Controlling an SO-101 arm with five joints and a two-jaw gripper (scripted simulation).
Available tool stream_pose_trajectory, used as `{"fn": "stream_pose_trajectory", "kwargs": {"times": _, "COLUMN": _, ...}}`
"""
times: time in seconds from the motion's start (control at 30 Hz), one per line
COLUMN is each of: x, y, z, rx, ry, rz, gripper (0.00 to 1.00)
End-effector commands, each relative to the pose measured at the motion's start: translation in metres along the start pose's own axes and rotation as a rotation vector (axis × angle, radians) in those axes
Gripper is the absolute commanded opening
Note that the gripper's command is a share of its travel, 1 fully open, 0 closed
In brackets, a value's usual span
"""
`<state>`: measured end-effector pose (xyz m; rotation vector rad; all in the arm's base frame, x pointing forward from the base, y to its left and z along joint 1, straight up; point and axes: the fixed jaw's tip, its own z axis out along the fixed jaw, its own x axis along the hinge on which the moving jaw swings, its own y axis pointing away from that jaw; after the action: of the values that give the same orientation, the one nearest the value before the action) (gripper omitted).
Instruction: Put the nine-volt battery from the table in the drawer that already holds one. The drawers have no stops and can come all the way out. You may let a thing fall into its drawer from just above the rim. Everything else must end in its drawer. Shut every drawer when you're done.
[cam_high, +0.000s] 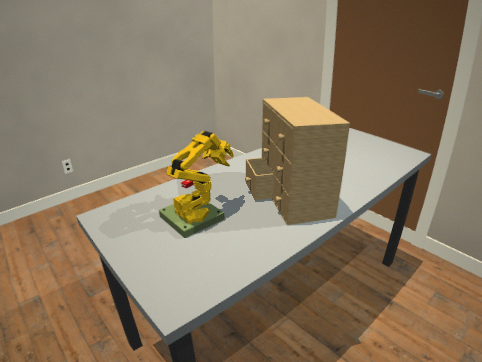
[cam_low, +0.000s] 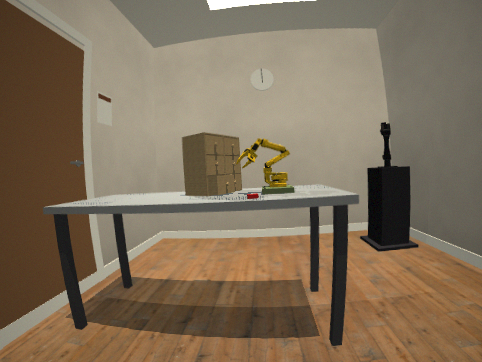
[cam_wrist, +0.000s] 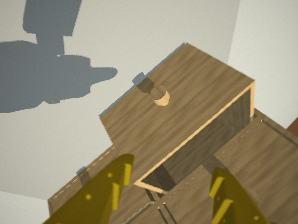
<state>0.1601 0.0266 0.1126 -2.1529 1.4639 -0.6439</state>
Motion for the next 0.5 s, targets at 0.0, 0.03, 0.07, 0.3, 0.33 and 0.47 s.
{"fn": "stream_pose_trajectory", "kwargs": {"times": 0.0, "x": -0.0007, "y": -0.0046, "z": -0.0022, "rx": 0.032, "ry": -0.002, "rz": -0.106, "gripper": 0.21}}
{"fn": "stream_pose_trajectory", "kwargs": {"times": 0.03, "x": -0.0007, "y": -0.0046, "z": -0.0022, "rx": 0.032, "ry": -0.002, "rz": -0.106, "gripper": 0.21}}
{"fn": "stream_pose_trajectory", "kwargs": {"times": 0.07, "x": -0.0007, "y": -0.0046, "z": -0.0022, "rx": 0.032, "ry": -0.002, "rz": -0.106, "gripper": 0.21}}
{"fn": "stream_pose_trajectory", "kwargs": {"times": 0.3, "x": -0.0002, "y": -0.005, "z": -0.0022, "rx": 0.033, "ry": -0.002, "rz": -0.281, "gripper": 0.21}}
{"fn": "stream_pose_trajectory", "kwargs": {"times": 0.33, "x": -0.0002, "y": -0.0051, "z": -0.0022, "rx": 0.033, "ry": -0.002, "rz": -0.306, "gripper": 0.21}}
{"fn": "stream_pose_trajectory", "kwargs": {"times": 0.47, "x": 0.0001, "y": -0.0055, "z": -0.0022, "rx": 0.034, "ry": -0.002, "rz": -0.406, "gripper": 0.21}}
